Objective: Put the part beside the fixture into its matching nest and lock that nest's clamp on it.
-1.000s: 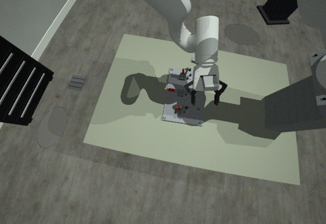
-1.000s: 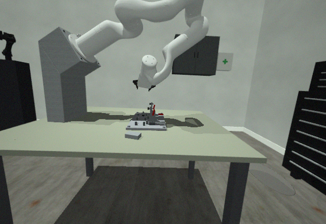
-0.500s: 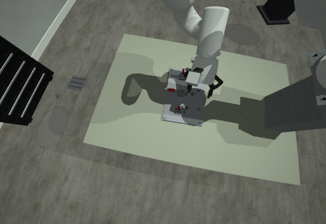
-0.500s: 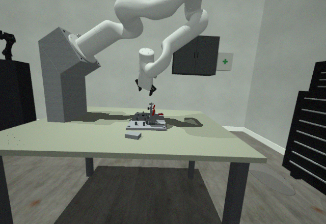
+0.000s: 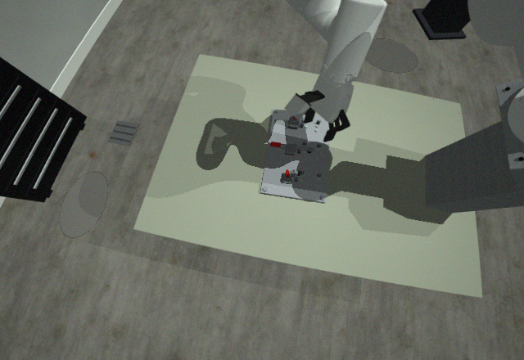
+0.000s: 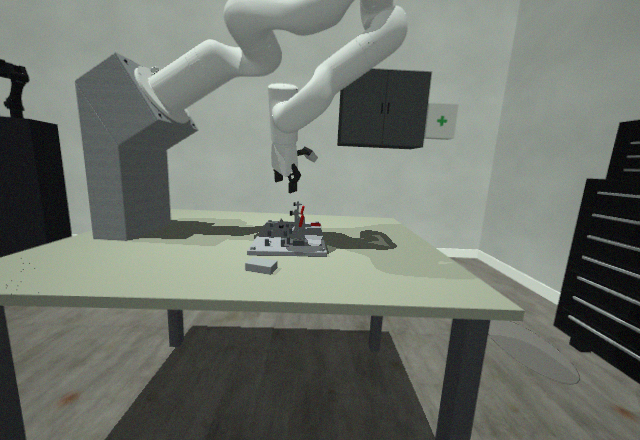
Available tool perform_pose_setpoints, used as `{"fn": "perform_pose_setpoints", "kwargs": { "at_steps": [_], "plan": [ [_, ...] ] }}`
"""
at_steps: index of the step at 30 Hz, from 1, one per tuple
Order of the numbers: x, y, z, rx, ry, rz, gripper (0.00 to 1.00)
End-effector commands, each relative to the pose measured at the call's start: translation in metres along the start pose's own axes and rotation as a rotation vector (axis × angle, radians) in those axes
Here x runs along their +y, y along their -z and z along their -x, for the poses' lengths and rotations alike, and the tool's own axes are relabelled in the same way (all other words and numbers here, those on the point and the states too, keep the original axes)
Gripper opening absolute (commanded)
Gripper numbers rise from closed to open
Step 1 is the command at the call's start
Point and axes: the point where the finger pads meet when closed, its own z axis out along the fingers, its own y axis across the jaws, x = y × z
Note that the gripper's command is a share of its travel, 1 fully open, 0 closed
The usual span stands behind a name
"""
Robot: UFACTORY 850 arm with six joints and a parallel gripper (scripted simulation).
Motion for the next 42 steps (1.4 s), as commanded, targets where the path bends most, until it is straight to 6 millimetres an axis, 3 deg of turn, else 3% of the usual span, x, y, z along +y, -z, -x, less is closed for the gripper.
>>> {"fn": "perform_pose_setpoints", "kwargs": {
  "at_steps": [1, 6, 9, 11, 18, 37, 38, 42],
  "plan": [
    [0.016, 0.010, 0.013, -0.049, -0.144, 0.085, 1.00],
    [0.031, 0.023, 0.028, -0.088, -0.303, 0.181, 1.00],
    [0.032, 0.024, 0.029, -0.090, -0.314, 0.188, 1.00],
    [0.043, 0.037, 0.042, -0.114, -0.440, 0.268, 1.00],
    [0.056, 0.057, 0.062, -0.139, -0.620, 0.386, 1.00],
    [0.057, 0.059, 0.065, -0.141, -0.641, 0.400, 1.00],
    [0.057, 0.059, 0.065, -0.141, -0.641, 0.400, 0.00],
    [0.057, 0.059, 0.065, -0.141, -0.641, 0.400, 0.00]
  ]
}}
